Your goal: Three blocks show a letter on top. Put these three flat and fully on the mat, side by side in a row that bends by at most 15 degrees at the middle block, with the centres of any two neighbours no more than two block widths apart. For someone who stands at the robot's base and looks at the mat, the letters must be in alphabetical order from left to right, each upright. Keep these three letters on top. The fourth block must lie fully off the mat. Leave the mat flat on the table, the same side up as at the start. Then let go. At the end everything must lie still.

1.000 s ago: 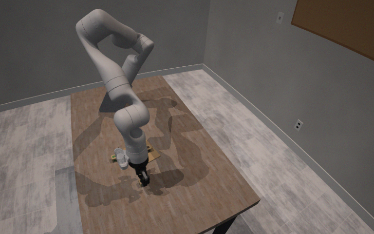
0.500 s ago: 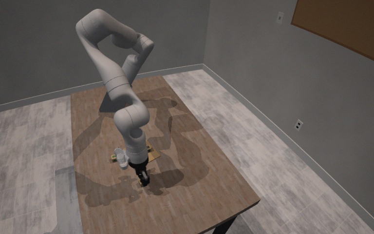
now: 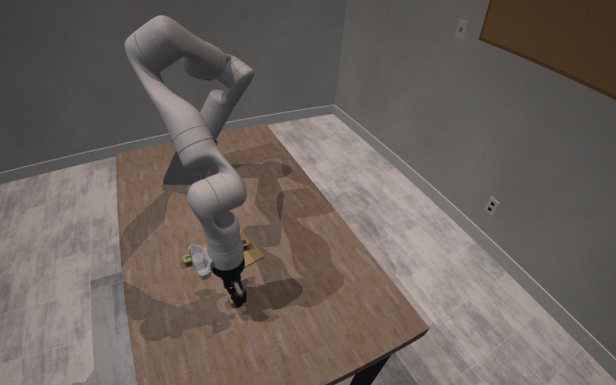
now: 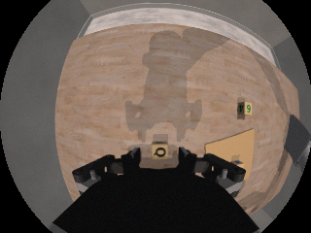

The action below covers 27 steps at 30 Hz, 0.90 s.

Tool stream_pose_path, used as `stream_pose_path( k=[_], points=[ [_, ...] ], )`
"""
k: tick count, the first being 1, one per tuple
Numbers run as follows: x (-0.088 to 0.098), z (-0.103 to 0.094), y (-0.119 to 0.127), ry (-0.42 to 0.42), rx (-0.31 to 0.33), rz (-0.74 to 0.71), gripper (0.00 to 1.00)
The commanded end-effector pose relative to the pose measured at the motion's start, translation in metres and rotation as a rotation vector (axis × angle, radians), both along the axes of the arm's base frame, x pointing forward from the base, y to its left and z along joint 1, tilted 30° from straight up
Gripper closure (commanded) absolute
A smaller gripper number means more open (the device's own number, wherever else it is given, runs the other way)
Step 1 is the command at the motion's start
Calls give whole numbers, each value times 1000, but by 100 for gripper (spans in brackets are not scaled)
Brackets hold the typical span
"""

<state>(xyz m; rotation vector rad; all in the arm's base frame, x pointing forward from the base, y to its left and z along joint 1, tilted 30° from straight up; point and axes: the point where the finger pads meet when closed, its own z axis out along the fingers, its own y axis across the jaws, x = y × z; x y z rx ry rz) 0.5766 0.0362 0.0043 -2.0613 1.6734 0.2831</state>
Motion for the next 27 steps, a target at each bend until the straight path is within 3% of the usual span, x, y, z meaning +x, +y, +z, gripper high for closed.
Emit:
stream_pose_path(
  k=[1, 13, 27],
  points=[
    [1, -2, 1, 0, 0, 0, 38],
    [3, -21, 12, 0, 0, 0, 38],
    [4, -26, 14, 0, 0, 0, 38]
  ],
)
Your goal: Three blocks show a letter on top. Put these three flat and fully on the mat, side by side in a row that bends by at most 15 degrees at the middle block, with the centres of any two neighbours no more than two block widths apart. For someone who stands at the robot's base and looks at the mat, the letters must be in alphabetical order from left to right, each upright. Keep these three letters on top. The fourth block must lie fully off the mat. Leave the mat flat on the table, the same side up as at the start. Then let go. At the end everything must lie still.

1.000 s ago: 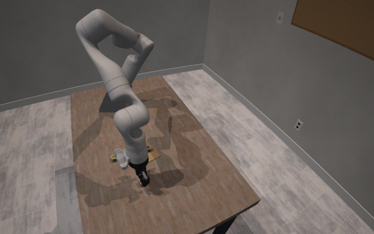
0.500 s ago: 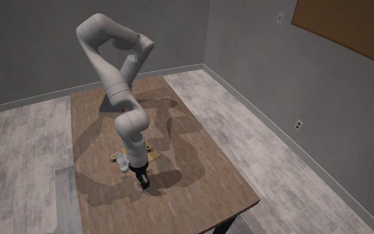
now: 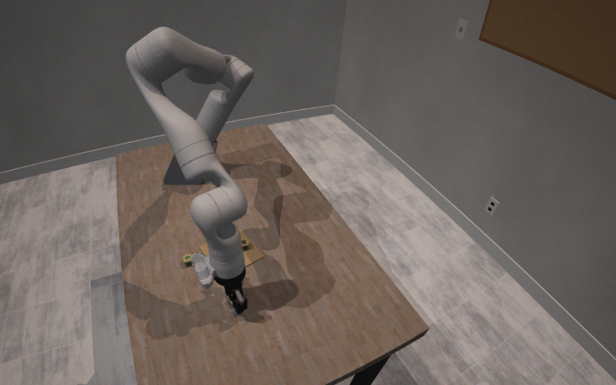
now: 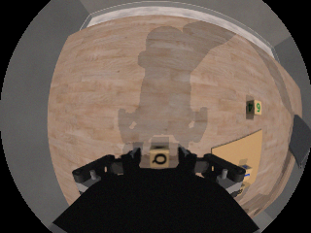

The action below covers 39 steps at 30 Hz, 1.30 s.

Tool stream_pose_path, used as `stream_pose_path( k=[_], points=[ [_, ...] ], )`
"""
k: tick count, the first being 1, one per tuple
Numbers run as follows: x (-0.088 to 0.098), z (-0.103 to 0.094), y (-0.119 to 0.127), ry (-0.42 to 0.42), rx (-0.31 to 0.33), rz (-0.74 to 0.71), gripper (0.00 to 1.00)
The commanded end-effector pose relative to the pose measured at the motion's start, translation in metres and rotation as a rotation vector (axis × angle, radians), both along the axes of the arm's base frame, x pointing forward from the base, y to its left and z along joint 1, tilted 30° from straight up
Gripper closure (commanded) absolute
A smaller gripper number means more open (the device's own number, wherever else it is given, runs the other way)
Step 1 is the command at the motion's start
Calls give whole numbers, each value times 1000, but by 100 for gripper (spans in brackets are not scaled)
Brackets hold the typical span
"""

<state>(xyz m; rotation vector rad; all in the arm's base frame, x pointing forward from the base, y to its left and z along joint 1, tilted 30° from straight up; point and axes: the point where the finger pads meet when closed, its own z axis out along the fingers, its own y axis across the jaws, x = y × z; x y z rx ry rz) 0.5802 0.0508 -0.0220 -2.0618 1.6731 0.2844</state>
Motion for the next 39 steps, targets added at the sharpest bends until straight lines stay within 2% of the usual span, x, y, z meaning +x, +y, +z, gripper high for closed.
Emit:
stream_pose_path(
  k=[1, 31, 32, 39],
  points=[
    [1, 1, 0, -1, 0, -1, 38],
    [1, 1, 0, -1, 0, -1, 38],
    [1, 1, 0, -1, 0, -1, 59],
    [1, 1, 0, -1, 0, -1, 59]
  ],
)
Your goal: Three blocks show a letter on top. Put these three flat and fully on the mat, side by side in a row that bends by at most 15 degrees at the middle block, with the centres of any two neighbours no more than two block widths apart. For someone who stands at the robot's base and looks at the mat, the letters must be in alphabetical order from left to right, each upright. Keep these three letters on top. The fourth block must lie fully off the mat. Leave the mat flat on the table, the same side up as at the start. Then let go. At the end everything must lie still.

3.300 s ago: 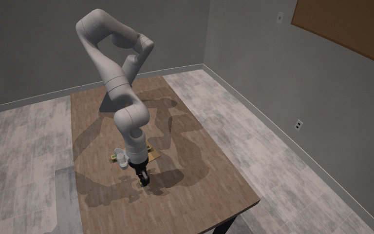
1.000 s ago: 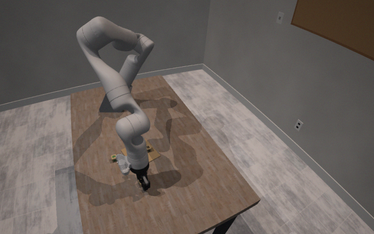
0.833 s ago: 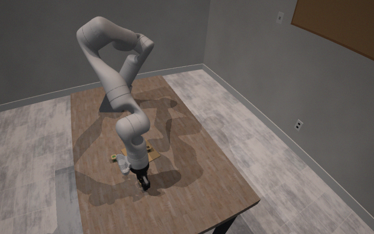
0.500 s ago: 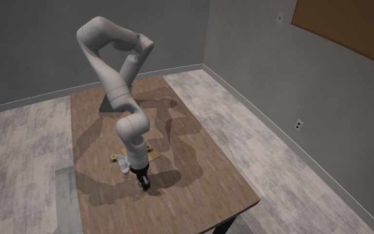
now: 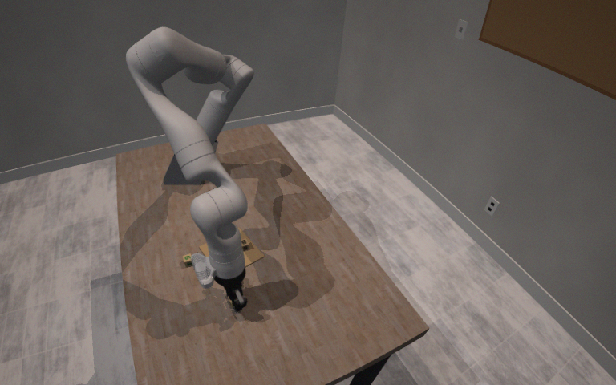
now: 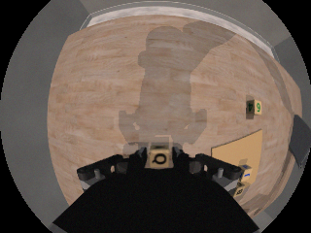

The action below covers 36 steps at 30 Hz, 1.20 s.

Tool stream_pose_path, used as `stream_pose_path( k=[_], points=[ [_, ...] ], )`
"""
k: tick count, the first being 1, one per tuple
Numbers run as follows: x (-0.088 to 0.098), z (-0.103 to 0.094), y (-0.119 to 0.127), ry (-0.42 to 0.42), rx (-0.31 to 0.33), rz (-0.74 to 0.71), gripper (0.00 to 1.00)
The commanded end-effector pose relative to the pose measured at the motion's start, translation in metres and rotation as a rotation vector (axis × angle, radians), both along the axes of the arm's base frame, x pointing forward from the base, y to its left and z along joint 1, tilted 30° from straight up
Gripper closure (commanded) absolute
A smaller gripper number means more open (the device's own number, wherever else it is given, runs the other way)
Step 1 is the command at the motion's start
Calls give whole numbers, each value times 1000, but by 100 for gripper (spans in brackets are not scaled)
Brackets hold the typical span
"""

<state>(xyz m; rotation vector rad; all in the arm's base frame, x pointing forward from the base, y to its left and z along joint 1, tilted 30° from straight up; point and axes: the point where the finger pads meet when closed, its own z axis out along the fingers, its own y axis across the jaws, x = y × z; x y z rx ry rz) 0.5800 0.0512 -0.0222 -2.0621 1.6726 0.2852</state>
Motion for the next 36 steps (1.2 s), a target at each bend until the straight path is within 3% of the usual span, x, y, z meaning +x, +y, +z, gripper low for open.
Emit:
stream_pose_path(
  k=[1, 9, 10, 36],
  points=[
    [1, 1, -1, -2, -1, -1, 59],
    [1, 1, -1, -2, -1, -1, 59],
    [1, 1, -1, -2, -1, -1, 79],
    [1, 1, -1, -2, -1, -1, 79]
  ],
)
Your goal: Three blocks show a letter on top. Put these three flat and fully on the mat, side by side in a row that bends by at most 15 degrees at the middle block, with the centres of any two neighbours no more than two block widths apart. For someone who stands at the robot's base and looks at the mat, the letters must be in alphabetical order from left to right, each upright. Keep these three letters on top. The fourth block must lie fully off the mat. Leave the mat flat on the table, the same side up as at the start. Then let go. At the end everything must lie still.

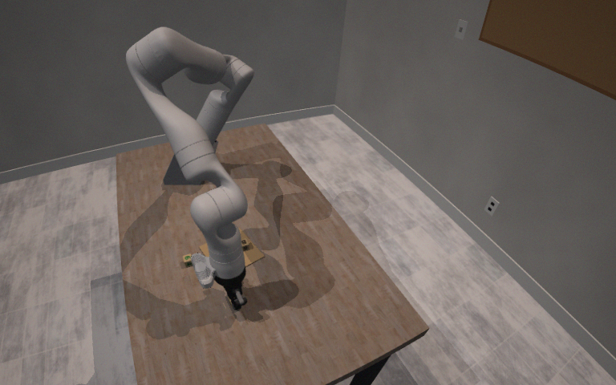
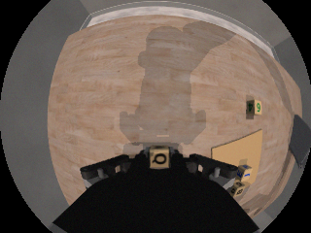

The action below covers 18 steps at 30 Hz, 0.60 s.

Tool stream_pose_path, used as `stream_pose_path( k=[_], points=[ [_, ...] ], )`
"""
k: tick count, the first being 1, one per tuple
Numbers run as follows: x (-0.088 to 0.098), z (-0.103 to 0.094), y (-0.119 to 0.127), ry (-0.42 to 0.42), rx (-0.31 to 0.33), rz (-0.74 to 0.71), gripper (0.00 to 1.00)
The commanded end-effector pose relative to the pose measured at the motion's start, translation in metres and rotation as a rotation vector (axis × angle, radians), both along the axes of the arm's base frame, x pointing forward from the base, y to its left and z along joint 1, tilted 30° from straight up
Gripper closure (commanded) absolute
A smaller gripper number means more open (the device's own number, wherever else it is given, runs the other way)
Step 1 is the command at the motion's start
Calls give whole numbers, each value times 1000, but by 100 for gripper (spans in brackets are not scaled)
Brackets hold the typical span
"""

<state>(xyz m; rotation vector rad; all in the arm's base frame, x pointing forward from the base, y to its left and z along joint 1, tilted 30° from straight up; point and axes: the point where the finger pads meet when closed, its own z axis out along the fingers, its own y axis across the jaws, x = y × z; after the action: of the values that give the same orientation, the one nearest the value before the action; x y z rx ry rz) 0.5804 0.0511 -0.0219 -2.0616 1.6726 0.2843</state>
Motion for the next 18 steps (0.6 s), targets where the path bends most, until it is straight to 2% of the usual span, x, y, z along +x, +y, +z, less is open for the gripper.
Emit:
stream_pose_path(
  k=[1, 10, 15, 18],
  points=[
    [0, 1, -1, -1, -1, -1, 79],
    [0, 2, -2, -1, -1, -1, 79],
    [-1, 10, -6, -1, -1, -1, 79],
    [-4, 26, -15, -1, -1, -1, 79]
  ],
)
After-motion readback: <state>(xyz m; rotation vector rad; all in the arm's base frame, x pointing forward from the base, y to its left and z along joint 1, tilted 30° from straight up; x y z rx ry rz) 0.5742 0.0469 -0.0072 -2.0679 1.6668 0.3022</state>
